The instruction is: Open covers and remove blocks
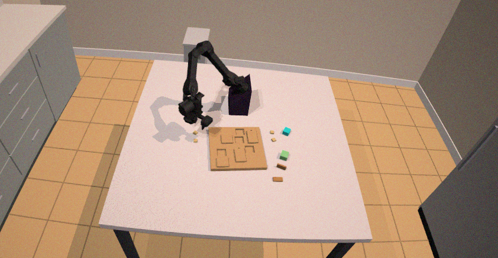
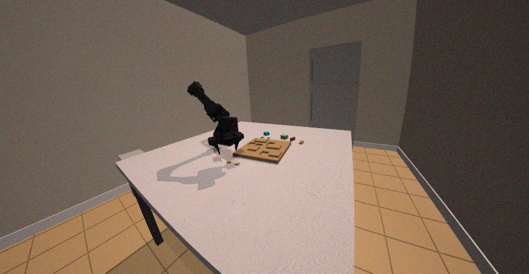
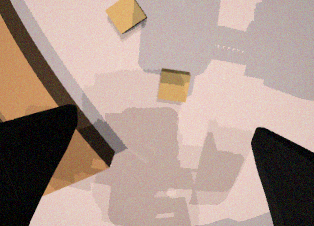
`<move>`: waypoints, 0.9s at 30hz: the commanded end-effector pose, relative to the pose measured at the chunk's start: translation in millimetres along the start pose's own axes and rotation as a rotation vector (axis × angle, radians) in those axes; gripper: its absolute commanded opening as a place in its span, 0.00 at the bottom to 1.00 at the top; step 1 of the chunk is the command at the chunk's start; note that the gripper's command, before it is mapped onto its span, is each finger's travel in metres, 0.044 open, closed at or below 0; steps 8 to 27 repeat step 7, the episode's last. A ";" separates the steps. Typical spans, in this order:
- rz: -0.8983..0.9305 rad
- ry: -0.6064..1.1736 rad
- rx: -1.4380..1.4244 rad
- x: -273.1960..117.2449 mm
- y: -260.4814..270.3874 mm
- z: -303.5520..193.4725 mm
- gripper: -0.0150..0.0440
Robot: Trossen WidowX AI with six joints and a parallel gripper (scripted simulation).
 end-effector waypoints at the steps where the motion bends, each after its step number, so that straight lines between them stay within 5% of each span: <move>1: -0.004 -0.012 0.010 -16.1 -2.2 0.4 1.00; 27: 0.009 -0.016 0.014 -21.2 1.2 1.5 1.00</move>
Point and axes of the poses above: the point midway between the two fingers, 35 mm back from their tips, its own x axis out along the fingers, its own y axis across the jaws, z = x × y, the point moved 9 cm from there along -x, back along the fingers, and after that the axes turned 4 degrees about -x, right-handed, at the moved point
